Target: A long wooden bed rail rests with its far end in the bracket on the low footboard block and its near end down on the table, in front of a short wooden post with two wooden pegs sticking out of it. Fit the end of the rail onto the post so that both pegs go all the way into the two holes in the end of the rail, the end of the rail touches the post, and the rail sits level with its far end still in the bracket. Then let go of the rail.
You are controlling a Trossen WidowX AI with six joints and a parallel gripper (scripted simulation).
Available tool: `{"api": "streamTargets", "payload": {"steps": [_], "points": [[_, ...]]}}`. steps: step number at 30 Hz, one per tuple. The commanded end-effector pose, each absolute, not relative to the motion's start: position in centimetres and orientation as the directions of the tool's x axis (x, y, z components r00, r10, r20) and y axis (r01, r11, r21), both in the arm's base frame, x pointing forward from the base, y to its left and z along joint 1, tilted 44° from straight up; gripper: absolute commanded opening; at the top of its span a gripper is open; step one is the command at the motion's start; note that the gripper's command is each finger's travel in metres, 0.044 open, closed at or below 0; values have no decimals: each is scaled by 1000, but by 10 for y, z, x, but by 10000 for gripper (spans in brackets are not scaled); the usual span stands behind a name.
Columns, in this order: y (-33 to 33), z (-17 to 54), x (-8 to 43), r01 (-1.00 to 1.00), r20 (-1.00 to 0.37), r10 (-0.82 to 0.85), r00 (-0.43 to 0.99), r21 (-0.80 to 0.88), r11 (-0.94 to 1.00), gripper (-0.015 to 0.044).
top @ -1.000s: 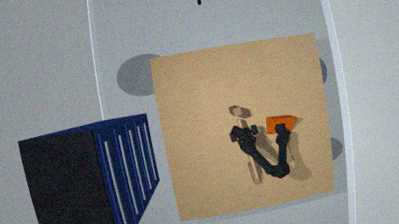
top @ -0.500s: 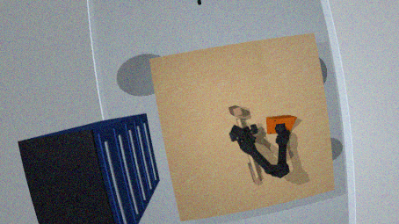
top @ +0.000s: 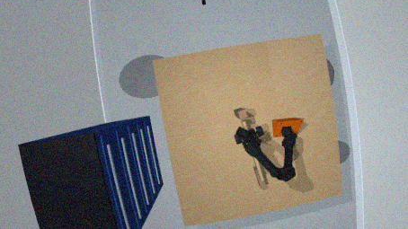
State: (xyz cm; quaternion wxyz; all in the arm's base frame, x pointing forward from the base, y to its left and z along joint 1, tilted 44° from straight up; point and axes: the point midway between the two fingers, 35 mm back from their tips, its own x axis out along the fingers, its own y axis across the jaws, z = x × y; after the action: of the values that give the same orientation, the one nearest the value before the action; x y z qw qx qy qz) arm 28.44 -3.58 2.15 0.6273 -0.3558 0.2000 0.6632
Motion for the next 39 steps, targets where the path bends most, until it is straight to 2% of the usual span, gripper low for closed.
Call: {"api": "streamTargets", "payload": {"steps": [1,39], "points": [[-38,21,286,-974,-723,689,47,-188,-130,0],[-46,14,289,-974,-723,689,48,-188,-130,0]]}}
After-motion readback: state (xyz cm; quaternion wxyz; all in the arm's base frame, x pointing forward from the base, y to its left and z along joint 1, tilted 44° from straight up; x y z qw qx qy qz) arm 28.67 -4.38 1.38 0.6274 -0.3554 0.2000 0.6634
